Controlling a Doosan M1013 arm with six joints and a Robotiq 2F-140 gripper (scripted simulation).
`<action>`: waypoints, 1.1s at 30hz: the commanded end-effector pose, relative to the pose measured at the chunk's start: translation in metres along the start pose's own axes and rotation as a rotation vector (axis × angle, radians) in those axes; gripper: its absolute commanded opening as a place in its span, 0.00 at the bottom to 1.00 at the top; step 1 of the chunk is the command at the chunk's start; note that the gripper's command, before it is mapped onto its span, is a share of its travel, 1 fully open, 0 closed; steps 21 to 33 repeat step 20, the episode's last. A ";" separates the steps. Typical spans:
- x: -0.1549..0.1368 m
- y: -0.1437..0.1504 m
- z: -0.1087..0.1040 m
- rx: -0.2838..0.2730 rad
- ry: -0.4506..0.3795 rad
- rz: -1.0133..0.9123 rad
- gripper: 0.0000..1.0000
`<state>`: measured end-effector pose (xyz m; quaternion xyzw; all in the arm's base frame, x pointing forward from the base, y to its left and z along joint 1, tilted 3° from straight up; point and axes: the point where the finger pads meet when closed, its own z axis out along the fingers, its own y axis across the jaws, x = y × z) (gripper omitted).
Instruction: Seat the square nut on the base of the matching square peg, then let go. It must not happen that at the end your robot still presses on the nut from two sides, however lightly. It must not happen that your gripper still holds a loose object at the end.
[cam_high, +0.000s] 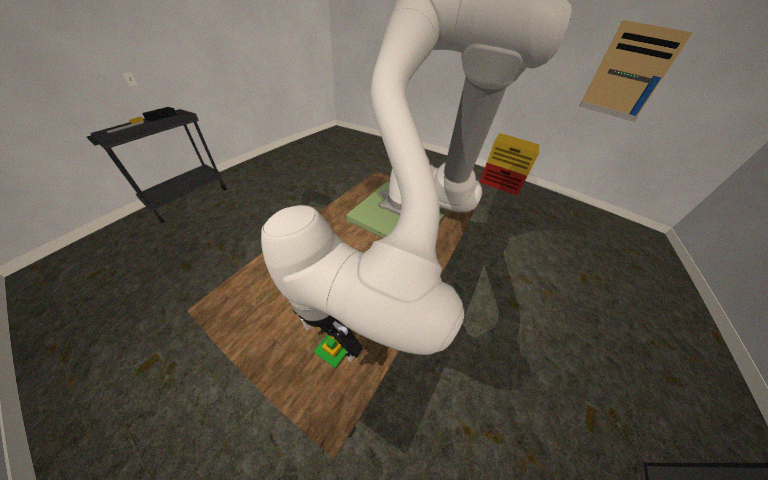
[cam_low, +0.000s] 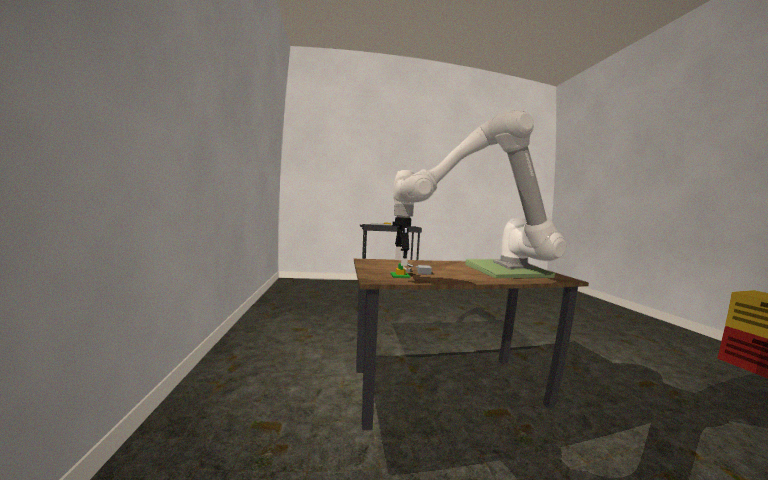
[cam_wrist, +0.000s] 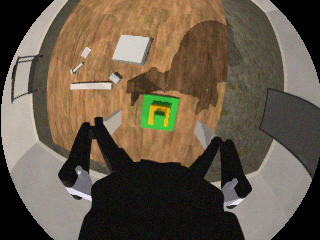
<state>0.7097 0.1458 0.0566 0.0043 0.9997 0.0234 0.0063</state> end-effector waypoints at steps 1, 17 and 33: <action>-0.001 0.000 -0.070 0.000 0.001 0.000 1.00; 0.002 0.000 -0.132 0.000 0.001 0.000 1.00; 0.002 0.000 -0.132 0.000 0.001 0.000 1.00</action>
